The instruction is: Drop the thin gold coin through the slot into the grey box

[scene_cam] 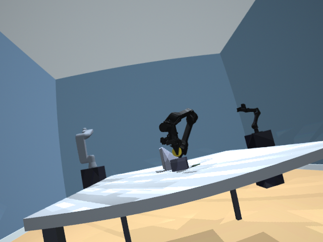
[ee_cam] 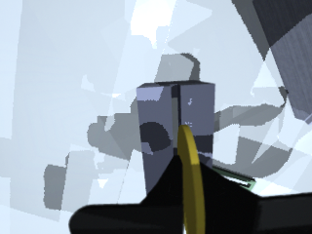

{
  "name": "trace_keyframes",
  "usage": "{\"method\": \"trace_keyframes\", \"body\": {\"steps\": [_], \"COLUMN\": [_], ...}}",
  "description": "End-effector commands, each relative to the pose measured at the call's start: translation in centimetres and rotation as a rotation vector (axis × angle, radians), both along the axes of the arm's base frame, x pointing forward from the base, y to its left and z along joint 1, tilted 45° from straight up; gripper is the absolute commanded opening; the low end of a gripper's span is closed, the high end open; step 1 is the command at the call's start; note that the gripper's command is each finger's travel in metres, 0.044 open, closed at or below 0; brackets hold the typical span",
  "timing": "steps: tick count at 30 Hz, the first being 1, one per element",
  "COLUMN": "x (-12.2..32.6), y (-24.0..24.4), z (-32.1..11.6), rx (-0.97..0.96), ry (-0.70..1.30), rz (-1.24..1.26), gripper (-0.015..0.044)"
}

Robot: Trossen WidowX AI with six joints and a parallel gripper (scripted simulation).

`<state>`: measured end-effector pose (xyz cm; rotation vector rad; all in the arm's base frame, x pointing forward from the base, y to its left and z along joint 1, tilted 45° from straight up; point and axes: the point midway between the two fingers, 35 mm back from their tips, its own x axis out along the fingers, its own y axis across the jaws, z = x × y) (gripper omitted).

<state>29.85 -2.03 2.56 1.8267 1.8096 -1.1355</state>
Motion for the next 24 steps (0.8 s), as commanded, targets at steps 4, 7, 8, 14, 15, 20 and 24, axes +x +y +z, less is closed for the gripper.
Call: {"method": "trace_keyframes", "body": {"steps": [4,7,8,14,15,20,24], "x": [-0.1,-0.12,-0.12,-0.17,-0.17,-0.11,-0.11], "y": [0.34,0.44,0.47,0.66,0.69,0.65,0.65], "z": [-0.28,-0.4,-0.44,-0.66,-0.69,-0.67,-0.67], "rx": [0.003,0.003,0.003,0.003,0.003,0.0,0.0], "ry": [0.004,0.004,0.004,0.004,0.004,-0.001,-0.001], "rz": [-0.004,-0.004,-0.004,-0.005,-0.005,0.0,0.0], "gripper": [0.0,0.0,0.0,0.0,0.0,0.0026,0.0131]}}
